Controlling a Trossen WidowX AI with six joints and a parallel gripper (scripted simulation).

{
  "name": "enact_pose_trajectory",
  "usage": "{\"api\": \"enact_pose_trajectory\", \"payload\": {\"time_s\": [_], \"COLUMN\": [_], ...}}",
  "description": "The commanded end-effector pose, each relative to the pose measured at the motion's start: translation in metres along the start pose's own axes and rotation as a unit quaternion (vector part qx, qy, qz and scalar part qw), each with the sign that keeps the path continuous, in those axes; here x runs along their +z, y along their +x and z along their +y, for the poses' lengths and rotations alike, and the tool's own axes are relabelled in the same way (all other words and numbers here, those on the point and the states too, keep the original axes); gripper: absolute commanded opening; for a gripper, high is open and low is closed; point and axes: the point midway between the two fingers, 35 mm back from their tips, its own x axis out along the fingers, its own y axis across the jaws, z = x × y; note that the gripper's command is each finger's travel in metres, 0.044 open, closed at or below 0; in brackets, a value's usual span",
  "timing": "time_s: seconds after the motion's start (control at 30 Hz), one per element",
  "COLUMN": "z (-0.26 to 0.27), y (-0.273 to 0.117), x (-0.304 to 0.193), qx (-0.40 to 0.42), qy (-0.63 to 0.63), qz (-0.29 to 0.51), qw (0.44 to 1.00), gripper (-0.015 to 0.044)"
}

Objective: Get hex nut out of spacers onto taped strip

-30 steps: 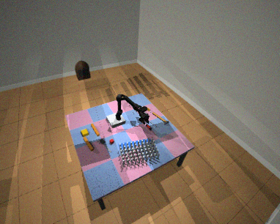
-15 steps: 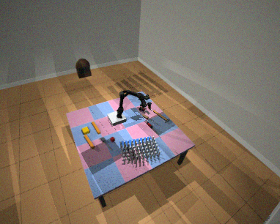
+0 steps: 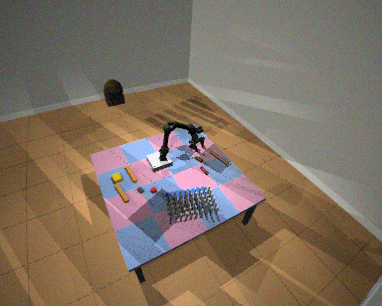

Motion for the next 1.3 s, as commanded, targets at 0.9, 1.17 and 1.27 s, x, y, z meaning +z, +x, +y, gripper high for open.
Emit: {"api": "enact_pose_trajectory", "payload": {"time_s": [0.9,1.17,1.27], "z": [0.012,0.012,0.011], "y": [0.054,0.055,0.058], "x": [0.028,0.028,0.03], "qx": [0.008,0.008,0.008], "qy": [-0.009,-0.009,-0.009], "qz": [-0.002,-0.002,-0.002], "qw": [1.0,1.0,1.0], "gripper": [0.028,0.028,0.028]}}
